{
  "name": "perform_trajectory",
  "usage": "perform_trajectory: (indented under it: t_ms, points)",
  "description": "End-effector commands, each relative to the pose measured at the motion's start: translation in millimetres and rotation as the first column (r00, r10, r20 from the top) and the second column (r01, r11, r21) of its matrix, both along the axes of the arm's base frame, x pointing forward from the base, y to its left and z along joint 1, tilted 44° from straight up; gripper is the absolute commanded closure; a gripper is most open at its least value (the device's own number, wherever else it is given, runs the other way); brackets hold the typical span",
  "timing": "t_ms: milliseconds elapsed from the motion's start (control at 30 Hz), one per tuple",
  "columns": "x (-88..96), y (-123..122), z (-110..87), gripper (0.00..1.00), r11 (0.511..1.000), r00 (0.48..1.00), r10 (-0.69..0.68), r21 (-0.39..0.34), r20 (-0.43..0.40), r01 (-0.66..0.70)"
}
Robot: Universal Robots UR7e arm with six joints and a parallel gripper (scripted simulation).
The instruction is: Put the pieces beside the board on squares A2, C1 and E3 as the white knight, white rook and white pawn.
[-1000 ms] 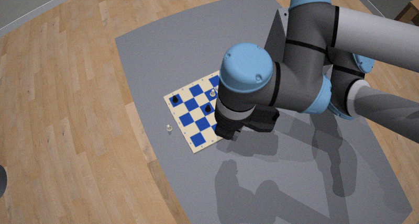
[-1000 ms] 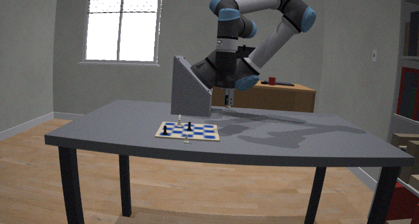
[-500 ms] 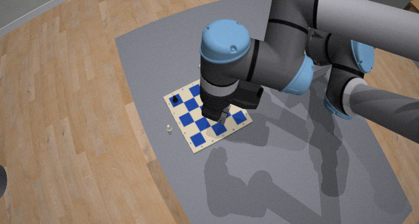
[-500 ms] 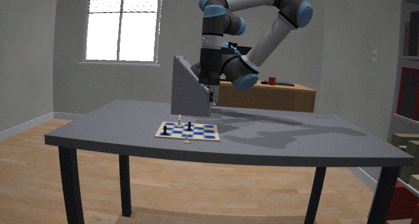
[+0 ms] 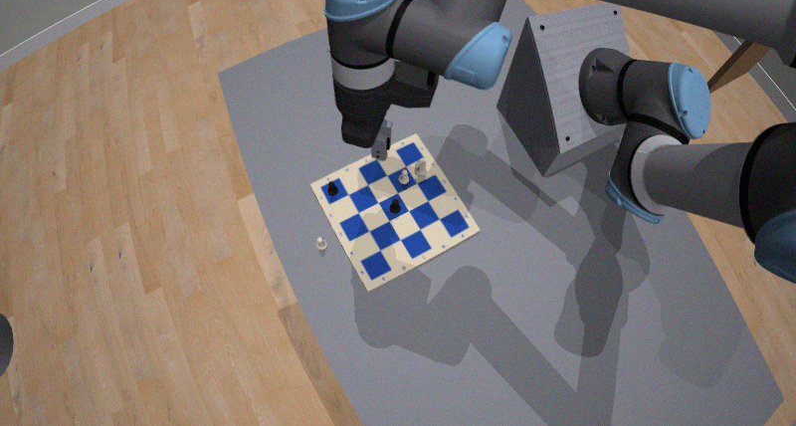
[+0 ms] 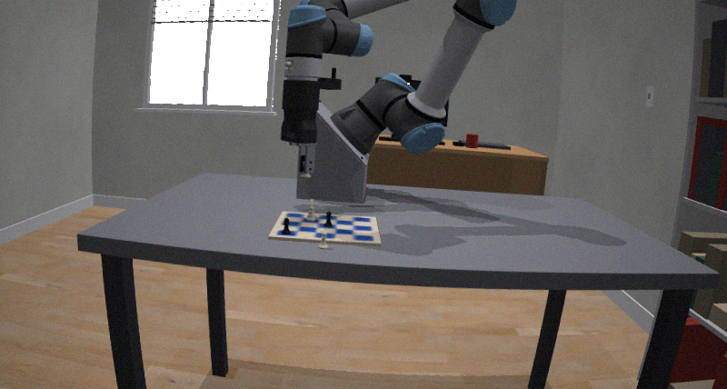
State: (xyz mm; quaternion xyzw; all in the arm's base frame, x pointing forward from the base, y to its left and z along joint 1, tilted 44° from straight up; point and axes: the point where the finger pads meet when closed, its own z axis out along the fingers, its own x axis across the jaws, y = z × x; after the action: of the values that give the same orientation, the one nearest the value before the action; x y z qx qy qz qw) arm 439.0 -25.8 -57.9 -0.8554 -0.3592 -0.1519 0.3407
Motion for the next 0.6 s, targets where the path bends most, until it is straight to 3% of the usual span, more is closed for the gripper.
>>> perform_trajectory:
  t_ms: [0, 567]
  points:
    - [2.4, -19.8, -20.5, 1.00, 1.000, 0.999, 0.026, -0.002, 0.025, -0.026]
    - [0.7, -13.3, -23.4, 1.00, 1.000, 0.999, 0.028, 0.002, 0.022, -0.028]
